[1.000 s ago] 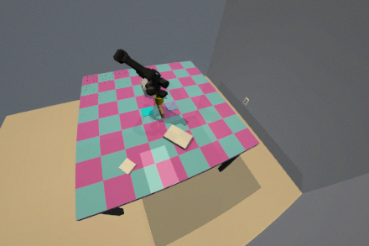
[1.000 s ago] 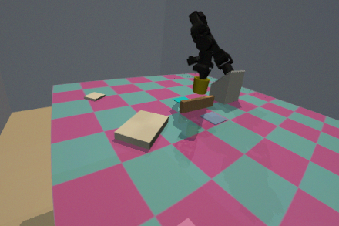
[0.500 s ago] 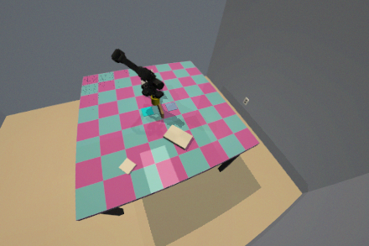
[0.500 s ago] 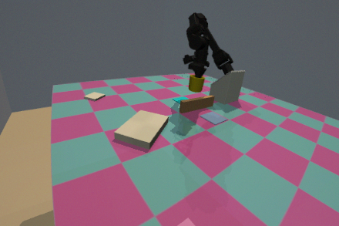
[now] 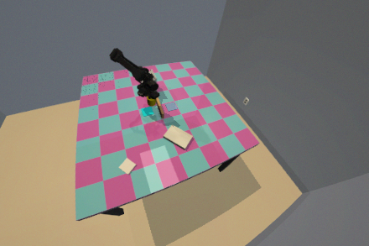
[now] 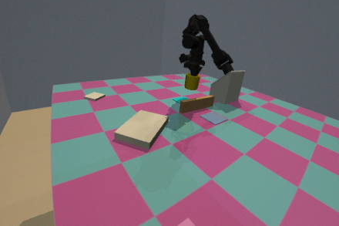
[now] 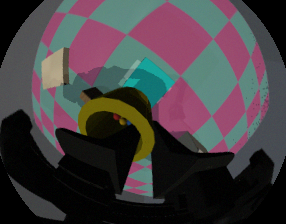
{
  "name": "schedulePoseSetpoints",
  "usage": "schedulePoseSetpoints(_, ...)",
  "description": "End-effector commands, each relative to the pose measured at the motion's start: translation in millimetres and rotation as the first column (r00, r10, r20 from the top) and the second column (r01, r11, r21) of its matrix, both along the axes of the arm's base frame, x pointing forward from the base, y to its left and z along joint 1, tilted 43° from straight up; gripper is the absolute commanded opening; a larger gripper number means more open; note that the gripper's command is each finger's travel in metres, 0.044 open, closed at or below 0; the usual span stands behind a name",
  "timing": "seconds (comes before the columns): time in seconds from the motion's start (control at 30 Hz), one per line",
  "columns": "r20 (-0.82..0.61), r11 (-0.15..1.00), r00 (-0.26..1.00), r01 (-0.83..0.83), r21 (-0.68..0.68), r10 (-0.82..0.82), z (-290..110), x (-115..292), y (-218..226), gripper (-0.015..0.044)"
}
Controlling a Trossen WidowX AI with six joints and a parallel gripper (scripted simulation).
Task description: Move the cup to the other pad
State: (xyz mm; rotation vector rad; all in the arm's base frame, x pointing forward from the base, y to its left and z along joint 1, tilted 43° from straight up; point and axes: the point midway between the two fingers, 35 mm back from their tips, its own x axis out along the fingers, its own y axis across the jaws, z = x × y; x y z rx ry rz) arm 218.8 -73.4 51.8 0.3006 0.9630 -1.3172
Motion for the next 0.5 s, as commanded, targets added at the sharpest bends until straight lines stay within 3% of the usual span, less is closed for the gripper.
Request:
schedulePoseSetpoints(0.0,0.000,1.000,1.000,-0.004,-0.004,0.004,7.0,-1.5,-6.2,0.0000)
schedulePoseSetpoints(0.47,-0.001,1.000,1.000,-0.004,-0.007,0.004,28.9,-7.7,-27.7,0.0000)
